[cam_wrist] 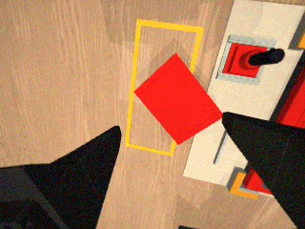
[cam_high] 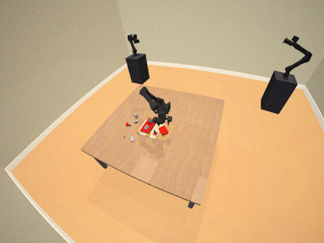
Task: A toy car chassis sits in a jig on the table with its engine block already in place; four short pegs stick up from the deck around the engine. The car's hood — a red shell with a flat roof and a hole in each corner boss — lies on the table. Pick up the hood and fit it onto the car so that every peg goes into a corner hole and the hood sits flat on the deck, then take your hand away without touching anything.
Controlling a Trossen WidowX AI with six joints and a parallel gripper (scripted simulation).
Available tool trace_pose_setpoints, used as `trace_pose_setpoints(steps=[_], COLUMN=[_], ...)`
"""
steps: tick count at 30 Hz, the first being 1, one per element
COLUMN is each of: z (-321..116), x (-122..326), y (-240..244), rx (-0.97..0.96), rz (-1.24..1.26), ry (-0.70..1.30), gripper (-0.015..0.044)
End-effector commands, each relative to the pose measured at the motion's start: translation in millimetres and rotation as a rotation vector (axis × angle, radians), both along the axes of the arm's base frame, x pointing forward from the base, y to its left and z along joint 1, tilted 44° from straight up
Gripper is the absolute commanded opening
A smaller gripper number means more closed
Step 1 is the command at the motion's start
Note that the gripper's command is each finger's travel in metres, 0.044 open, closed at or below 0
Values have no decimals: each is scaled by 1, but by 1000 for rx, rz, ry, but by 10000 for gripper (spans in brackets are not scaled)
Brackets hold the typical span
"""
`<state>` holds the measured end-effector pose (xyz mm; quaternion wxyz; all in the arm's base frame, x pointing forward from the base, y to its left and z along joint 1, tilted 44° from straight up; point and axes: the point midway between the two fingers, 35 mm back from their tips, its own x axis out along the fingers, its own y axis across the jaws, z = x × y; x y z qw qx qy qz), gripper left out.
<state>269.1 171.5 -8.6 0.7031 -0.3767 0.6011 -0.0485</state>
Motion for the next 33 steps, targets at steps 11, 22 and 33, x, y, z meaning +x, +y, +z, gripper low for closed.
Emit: trace_pose_setpoints(steps=[11,22,33], z=[2,-2,-6], x=[9,10,12], y=[-1,-4,-8], rx=[-281,-281,-281], rz=[366,366,366], ry=[387,386,386], gripper=[440,440,440])
